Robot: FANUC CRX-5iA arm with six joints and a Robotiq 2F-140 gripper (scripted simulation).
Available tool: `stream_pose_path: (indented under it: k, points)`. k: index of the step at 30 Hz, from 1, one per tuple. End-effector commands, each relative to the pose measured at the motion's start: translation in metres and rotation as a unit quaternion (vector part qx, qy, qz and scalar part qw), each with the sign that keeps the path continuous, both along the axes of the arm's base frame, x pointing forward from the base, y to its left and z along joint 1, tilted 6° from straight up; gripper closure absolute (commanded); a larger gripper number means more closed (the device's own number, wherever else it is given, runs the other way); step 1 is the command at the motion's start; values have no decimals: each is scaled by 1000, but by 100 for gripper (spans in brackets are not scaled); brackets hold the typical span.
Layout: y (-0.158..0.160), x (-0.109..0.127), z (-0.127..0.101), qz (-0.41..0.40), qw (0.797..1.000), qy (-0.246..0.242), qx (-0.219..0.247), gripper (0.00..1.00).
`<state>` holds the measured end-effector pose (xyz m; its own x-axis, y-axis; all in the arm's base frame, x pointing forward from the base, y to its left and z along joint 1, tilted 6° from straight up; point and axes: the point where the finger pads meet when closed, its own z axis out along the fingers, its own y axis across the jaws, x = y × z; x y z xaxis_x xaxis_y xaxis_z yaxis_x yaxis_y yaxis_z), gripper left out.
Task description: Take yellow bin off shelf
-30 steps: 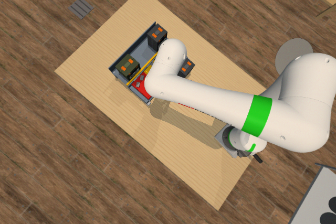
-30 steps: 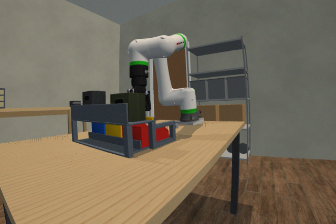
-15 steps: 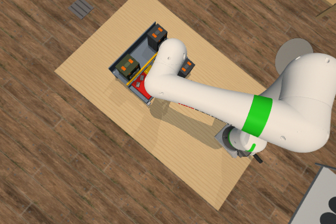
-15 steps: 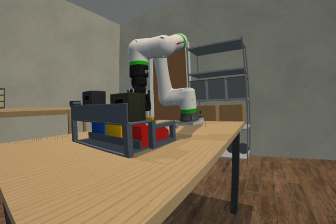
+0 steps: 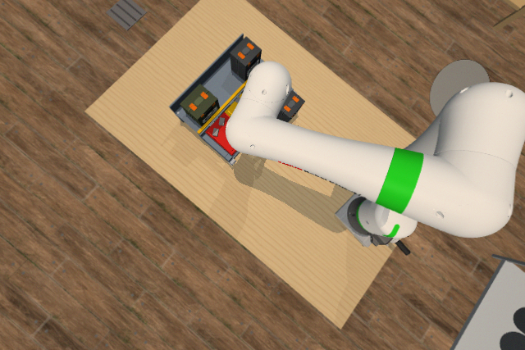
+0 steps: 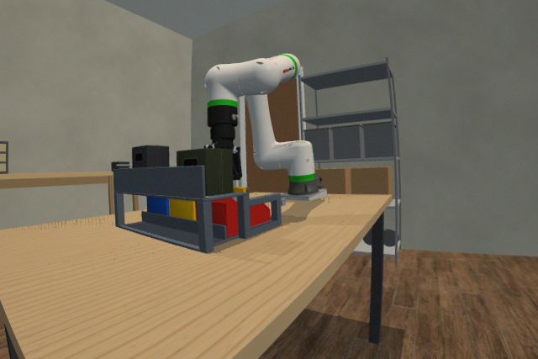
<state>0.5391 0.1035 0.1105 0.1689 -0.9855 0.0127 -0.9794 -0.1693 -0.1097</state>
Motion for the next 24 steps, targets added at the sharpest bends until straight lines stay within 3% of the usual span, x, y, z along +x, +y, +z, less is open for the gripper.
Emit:
stream_pose_path:
  k: [1, 24]
  points:
    - [0, 1, -3, 0, 1000, 0, 0, 43]
    - [0, 2, -13, 0, 1000, 0, 0, 43]
